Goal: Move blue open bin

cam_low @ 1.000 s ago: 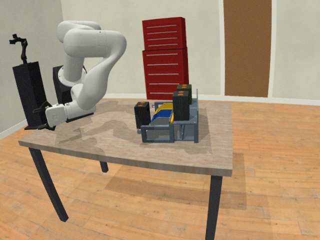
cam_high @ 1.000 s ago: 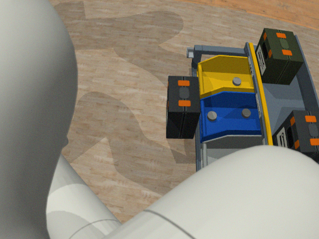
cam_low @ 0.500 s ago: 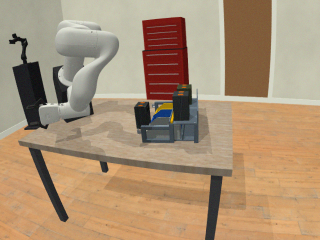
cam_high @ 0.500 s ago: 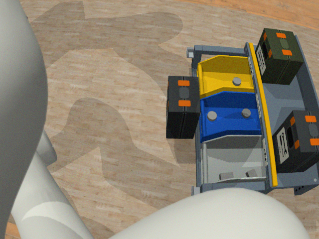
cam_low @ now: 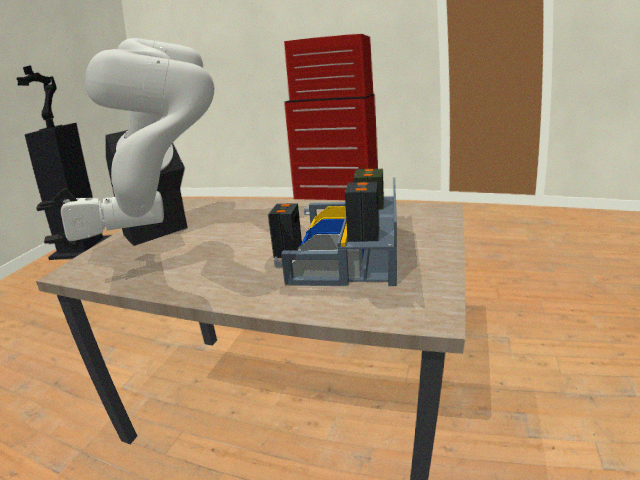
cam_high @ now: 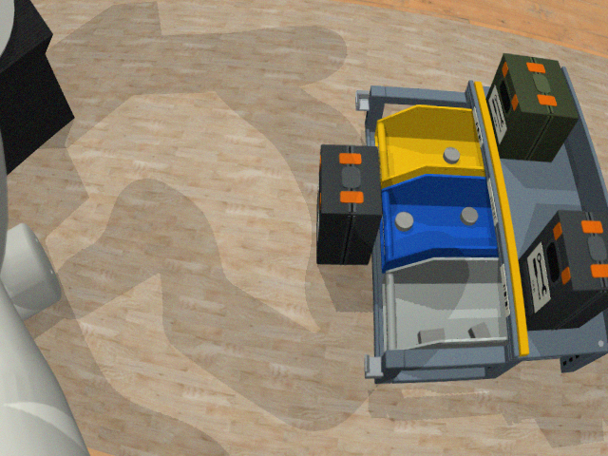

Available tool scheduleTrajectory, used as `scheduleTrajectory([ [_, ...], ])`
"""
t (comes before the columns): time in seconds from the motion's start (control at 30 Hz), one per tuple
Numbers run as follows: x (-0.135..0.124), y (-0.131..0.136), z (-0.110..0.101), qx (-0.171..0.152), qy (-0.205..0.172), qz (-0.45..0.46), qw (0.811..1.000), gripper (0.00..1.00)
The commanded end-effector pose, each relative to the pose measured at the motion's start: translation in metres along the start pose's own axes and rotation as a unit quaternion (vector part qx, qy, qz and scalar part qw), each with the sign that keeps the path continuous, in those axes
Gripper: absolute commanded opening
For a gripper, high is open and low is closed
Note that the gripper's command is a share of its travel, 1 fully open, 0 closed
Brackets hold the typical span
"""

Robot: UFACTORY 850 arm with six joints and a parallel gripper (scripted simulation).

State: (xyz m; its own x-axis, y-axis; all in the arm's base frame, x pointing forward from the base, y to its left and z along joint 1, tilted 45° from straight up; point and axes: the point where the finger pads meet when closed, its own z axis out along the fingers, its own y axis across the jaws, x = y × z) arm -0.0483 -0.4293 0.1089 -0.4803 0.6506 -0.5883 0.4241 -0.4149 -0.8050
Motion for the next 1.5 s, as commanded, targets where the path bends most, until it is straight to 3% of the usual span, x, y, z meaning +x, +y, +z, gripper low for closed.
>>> scheduleTrajectory([
  [0.0, 0.014, -0.011, 0.013, 0.024, 0.032, 0.003, 0.999, 1.00],
  [0.1, 0.034, -0.028, 0.034, 0.058, 0.080, 0.007, 0.995, 1.00],
  [0.5, 0.034, -0.028, 0.034, 0.058, 0.080, 0.007, 0.995, 1.00],
  [0.67, 0.061, -0.051, 0.062, 0.058, 0.080, 0.007, 0.995, 1.00],
  [1.07, 0.061, -0.051, 0.062, 0.058, 0.080, 0.007, 0.995, 1.00],
  [1.23, 0.100, -0.082, 0.084, 0.116, 0.159, 0.015, 0.980, 1.00],
  [1.47, 0.100, -0.082, 0.084, 0.116, 0.159, 0.015, 0.980, 1.00],
])
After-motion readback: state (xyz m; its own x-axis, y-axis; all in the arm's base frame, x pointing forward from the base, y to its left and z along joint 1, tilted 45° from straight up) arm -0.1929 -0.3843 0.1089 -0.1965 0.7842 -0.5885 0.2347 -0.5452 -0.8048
